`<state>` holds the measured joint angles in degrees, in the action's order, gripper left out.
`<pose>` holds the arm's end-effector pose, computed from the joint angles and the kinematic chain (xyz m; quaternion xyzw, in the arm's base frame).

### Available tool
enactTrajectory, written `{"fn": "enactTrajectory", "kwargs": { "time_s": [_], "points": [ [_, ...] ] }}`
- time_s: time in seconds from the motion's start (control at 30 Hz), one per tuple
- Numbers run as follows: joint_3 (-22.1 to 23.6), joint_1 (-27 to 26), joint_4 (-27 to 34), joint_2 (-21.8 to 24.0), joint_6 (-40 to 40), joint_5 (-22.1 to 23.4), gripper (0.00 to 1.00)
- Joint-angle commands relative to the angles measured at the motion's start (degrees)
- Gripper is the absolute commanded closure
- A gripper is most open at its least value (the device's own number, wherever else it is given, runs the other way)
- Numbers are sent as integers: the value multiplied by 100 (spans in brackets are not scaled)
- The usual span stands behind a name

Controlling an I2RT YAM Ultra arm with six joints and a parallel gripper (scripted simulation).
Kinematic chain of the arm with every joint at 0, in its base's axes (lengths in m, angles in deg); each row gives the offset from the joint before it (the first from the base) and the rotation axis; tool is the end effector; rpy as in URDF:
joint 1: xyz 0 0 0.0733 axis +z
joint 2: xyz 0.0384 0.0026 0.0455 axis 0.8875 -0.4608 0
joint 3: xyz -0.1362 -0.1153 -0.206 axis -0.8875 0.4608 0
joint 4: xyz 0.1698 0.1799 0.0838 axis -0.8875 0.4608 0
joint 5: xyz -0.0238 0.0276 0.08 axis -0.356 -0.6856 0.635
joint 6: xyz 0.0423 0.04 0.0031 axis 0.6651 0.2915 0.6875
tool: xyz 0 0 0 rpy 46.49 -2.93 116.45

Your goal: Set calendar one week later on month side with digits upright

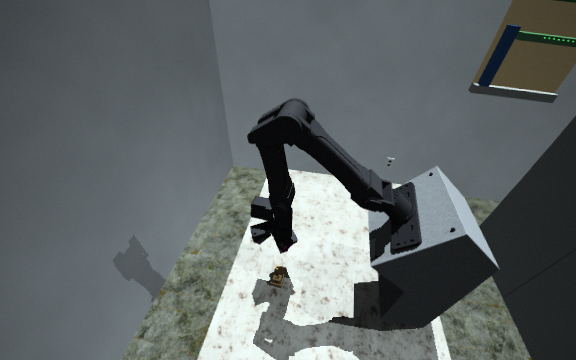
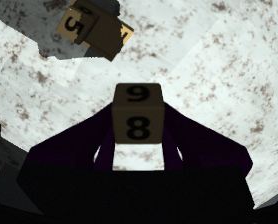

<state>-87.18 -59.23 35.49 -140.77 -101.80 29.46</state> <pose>0.3133 0.0209 0.1710 -0.3171 0.8429 -0.1074 0.4212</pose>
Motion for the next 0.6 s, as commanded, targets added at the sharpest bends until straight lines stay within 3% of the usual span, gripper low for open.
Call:
{"fn": "enactTrajectory", "kwargs": {
  "time_s": [0.0,0.37,0.47,0.57],
  "points": [
    [10,143,24,71,-1007,-158,74],
    [47,596,61,174,-3056,-512,74],
    [48,610,62,177,-3116,-522,74],
    [62,783,76,216,-3900,-658,74]
  ]
}}
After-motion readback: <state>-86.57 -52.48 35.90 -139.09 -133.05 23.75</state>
